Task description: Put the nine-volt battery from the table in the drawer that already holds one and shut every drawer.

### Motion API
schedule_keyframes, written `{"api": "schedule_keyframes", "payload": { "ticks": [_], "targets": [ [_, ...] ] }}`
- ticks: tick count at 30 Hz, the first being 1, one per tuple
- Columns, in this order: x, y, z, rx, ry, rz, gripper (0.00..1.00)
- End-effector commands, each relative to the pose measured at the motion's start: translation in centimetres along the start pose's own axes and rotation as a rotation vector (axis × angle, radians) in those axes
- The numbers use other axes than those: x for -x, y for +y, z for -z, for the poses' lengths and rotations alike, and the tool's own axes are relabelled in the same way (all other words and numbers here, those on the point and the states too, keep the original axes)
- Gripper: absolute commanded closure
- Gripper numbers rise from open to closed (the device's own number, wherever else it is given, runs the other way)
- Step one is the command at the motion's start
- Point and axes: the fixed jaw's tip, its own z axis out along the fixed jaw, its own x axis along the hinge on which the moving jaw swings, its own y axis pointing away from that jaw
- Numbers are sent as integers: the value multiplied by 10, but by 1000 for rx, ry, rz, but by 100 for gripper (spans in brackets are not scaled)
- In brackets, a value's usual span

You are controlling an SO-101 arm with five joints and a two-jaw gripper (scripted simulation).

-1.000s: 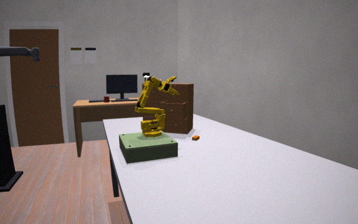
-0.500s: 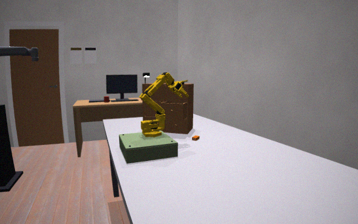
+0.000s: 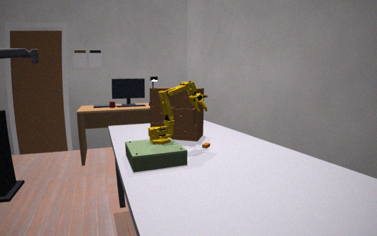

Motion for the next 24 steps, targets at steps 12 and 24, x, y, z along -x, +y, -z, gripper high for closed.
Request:
{"api": "schedule_keyframes", "payload": {
  "ticks": [12, 24],
  "targets": [
    [-8, 0, -88, 96, 286, 115, 70],
    [-31, 6, -134, 158, 423, 173, 70]
  ]
}}
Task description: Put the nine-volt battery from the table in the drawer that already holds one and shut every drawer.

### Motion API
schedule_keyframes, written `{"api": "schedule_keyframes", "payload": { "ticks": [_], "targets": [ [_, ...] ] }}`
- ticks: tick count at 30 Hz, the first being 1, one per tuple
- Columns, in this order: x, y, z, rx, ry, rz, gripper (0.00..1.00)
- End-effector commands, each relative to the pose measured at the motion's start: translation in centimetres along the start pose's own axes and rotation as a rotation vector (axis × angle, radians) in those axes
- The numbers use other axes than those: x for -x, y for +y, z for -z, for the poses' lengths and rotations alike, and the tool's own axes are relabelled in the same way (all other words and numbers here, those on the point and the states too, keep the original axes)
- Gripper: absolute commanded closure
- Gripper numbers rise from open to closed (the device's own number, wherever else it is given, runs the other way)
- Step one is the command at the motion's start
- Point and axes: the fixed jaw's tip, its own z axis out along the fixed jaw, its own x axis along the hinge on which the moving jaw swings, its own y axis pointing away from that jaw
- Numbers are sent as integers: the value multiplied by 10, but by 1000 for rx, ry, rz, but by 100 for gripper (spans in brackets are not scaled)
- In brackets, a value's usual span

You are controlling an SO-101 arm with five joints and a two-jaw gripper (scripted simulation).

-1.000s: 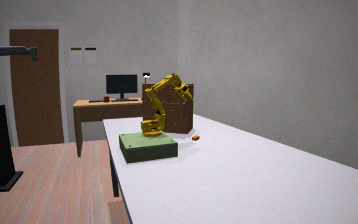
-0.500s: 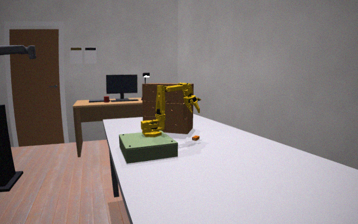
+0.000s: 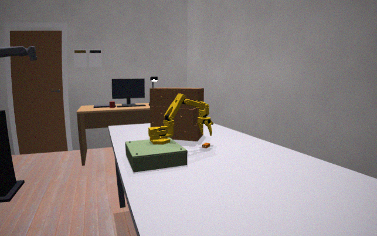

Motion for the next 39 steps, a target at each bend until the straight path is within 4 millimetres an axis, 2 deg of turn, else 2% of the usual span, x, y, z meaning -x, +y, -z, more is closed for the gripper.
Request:
{"api": "schedule_keyframes", "payload": {
  "ticks": [1, 13, 25, 39],
  "targets": [
    [2, -3, -2, 5, 9, 4, 70],
    [2, -3, -2, 5, 9, 4, 70],
    [2, -3, -17, 5, 9, 4, 70],
    [0, -3, -20, 5, 9, 4, 70]
  ]
}}
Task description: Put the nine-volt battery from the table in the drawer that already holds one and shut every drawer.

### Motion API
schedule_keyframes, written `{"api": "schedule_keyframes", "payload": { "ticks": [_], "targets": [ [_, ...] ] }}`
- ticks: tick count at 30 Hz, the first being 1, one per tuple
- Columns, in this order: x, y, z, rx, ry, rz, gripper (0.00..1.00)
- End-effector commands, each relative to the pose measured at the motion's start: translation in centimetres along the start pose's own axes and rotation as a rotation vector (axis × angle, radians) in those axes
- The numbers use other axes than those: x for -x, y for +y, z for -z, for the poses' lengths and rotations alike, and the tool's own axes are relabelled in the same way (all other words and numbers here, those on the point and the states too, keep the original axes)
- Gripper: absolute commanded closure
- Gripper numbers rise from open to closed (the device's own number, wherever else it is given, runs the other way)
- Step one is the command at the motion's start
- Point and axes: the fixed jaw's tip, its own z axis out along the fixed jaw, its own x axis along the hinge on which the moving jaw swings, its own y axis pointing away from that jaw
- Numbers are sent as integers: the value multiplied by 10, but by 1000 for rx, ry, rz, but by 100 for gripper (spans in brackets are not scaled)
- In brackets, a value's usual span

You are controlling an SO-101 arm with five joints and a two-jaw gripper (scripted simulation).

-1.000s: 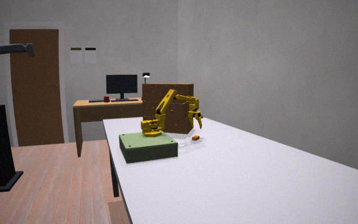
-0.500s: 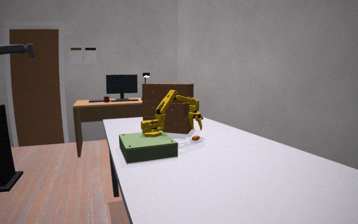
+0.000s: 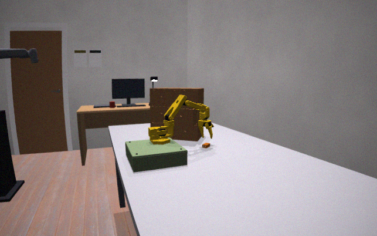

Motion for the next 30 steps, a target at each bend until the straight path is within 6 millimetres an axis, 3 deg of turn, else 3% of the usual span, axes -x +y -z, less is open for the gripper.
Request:
{"api": "schedule_keyframes", "payload": {
  "ticks": [1, 25, 30],
  "targets": [
    [-4, -1, -4, 6, 10, 1, 70],
    [-6, -1, -7, 6, 10, 1, 70],
    [-4, -1, -23, 6, 10, 1, 70]
  ]
}}
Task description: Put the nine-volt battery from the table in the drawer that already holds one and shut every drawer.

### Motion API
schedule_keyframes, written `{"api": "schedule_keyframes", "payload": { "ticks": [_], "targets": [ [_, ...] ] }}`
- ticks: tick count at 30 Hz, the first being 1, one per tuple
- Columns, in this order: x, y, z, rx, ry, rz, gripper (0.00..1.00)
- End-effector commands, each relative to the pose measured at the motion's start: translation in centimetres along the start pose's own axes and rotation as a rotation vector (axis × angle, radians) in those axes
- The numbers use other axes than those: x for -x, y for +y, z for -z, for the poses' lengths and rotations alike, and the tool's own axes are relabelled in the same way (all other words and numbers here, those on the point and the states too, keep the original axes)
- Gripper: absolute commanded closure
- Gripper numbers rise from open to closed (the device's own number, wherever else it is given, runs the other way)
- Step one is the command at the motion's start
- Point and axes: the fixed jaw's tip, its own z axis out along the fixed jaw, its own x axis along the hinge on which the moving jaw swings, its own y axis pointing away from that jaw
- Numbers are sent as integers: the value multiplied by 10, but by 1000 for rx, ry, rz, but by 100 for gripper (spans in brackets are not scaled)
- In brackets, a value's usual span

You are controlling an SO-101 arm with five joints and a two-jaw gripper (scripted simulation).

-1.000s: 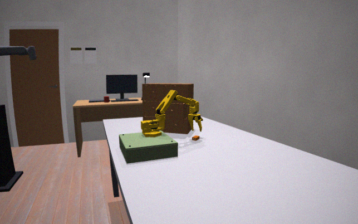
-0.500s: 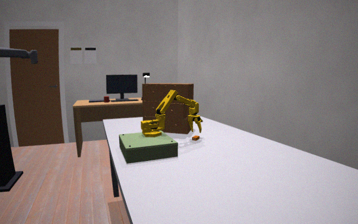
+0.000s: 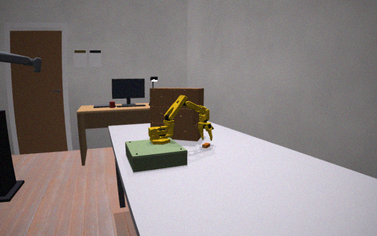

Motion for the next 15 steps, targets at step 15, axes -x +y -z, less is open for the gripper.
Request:
{"api": "schedule_keyframes", "payload": {
  "ticks": [15],
  "targets": [
    [0, 0, -21, 6, 10, 1, 70]
  ]
}}
